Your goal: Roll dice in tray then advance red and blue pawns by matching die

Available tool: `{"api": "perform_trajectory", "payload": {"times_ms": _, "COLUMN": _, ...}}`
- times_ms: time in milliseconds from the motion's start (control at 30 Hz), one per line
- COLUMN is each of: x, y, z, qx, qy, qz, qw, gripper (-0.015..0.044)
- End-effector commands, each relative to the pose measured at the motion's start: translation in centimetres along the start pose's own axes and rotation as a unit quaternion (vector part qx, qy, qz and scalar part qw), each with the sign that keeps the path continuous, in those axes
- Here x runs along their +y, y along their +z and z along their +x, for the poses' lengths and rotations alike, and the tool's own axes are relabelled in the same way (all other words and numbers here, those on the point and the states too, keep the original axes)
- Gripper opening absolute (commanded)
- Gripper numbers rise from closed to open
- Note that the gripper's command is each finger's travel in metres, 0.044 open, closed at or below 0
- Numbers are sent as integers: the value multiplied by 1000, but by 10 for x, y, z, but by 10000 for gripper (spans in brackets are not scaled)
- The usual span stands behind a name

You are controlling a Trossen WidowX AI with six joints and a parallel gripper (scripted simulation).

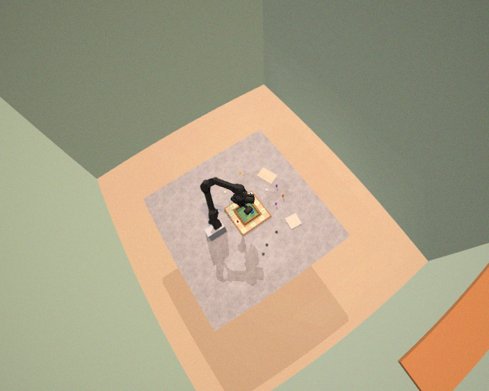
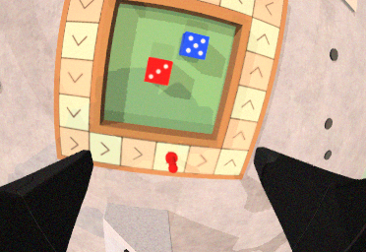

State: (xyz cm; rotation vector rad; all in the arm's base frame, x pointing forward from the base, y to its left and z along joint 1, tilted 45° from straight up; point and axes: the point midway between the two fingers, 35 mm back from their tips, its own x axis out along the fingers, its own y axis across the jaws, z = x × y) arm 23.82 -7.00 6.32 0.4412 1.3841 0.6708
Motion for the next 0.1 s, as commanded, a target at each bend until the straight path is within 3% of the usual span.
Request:
{"api": "perform_trajectory", "payload": {"times_ms": 0, "x": 4, "y": 9, "z": 3, "qx": 3, "qy": 3, "qz": -14, "qw": 1000, "gripper": 440}}
{"api": "perform_trajectory", "payload": {"times_ms": 67, "x": 4, "y": 9, "z": 3, "qx": 3, "qy": 3, "qz": -14, "qw": 1000, "gripper": 440}}
